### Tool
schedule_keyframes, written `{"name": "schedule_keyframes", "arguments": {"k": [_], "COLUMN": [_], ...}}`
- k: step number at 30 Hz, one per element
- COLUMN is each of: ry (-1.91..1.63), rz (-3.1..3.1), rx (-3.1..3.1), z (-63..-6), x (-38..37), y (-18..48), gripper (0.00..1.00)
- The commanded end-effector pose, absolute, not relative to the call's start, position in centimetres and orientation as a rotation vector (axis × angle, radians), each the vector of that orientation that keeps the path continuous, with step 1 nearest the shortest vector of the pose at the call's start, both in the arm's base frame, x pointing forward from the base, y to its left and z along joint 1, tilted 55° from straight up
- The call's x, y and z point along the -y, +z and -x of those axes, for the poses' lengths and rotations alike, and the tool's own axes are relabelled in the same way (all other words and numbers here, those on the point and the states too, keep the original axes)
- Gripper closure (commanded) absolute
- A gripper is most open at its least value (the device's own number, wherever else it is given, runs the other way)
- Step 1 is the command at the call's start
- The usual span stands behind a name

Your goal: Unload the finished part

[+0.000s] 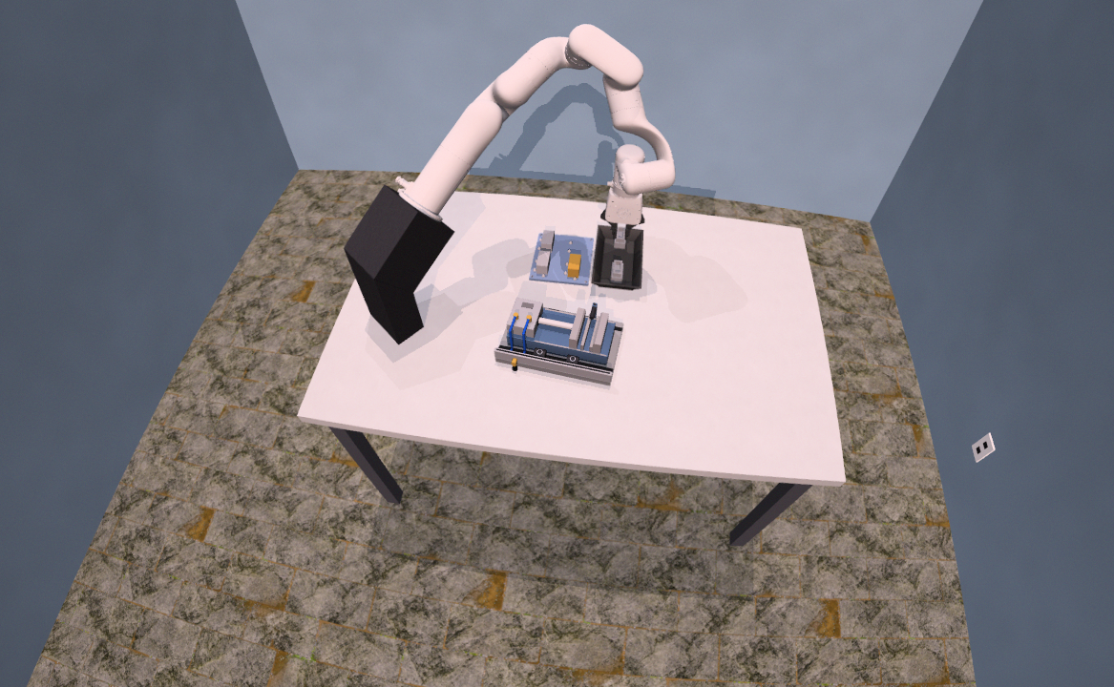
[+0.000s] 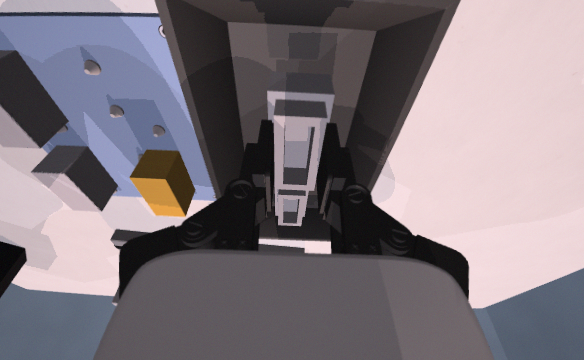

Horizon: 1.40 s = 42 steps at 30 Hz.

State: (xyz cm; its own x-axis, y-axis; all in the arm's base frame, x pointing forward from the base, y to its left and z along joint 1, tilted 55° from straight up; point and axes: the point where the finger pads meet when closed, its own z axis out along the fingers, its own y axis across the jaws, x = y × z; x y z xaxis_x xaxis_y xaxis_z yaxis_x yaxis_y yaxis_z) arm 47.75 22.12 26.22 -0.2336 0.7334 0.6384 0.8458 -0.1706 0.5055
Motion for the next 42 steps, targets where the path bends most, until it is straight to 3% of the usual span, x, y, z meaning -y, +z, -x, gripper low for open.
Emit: {"name": "schedule_keyframes", "arguments": {"k": [1, 42], "ry": [-1.376, -1.376], "rz": [1.864, 1.864], "rx": [1.937, 1.937], "z": [-48.22, -48.86], "x": [-22.53, -23.4], "y": [25.87, 25.1], "gripper": [1.0, 1.0]}}
